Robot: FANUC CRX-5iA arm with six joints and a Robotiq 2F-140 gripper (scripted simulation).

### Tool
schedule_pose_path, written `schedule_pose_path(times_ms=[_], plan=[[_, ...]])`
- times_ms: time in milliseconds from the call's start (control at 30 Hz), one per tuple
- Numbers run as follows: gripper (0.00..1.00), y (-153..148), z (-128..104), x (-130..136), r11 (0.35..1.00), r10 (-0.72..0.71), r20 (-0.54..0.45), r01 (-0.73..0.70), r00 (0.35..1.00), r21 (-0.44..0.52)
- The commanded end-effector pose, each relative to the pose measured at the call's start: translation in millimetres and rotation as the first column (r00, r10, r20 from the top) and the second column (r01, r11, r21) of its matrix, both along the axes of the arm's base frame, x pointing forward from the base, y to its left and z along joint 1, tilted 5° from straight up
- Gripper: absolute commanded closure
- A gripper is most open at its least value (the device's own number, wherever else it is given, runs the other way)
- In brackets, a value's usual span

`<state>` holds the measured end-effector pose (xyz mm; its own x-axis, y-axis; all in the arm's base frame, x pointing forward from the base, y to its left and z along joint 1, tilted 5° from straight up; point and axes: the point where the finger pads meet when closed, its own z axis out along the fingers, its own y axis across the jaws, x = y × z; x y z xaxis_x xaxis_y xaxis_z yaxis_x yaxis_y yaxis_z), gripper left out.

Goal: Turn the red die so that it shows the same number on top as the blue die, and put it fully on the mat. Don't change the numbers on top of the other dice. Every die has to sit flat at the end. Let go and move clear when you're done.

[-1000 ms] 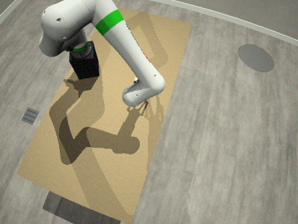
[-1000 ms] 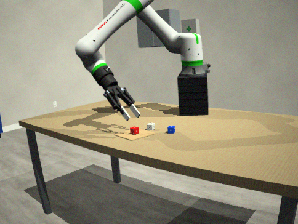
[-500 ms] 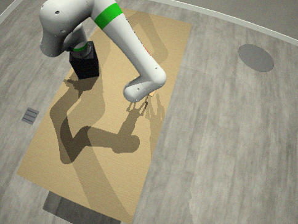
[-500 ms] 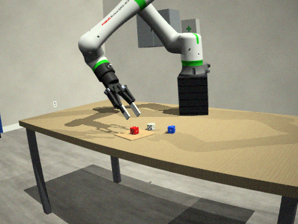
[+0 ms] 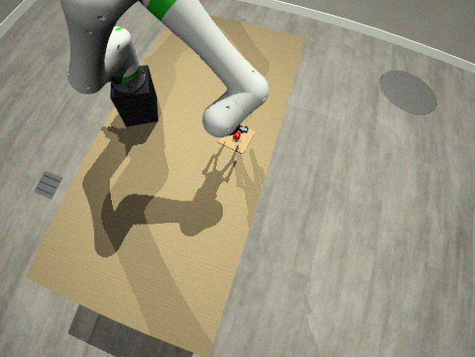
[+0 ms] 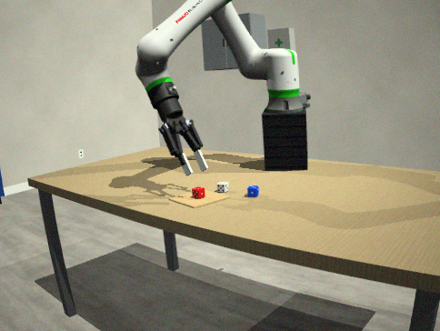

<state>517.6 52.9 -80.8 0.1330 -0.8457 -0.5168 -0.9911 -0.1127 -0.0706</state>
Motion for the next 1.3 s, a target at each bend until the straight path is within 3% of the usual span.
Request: schedule_pose_path(times_ms=[0, 67, 233, 467, 800, 967, 1000, 1267], plan=[[0.6, 0, -2, -3, 0.995, -0.009, -0.003, 0.008, 1.0, -0.103], [0.6, 0, -2, -3, 0.995, -0.009, -0.003, 0.008, 1.0, -0.103], [0.6, 3, 2, 0, 0.973, -0.015, 0.031, 0.022, 0.999, -0.228], [0.6, 5, 3, -1, 0.965, -0.017, 0.029, 0.024, 0.999, -0.26], [0.6, 7, 3, -2, 0.892, -0.024, 0.054, 0.046, 0.998, -0.449], [0.6, 13, 5, 0, 0.879, -0.022, 0.068, 0.052, 0.997, -0.475], [0.0, 13, 5, 0, 0.879, -0.022, 0.068, 0.052, 0.997, -0.475], [0.0, 13, 5, 0, 0.879, -0.022, 0.068, 0.052, 0.997, -0.475]])
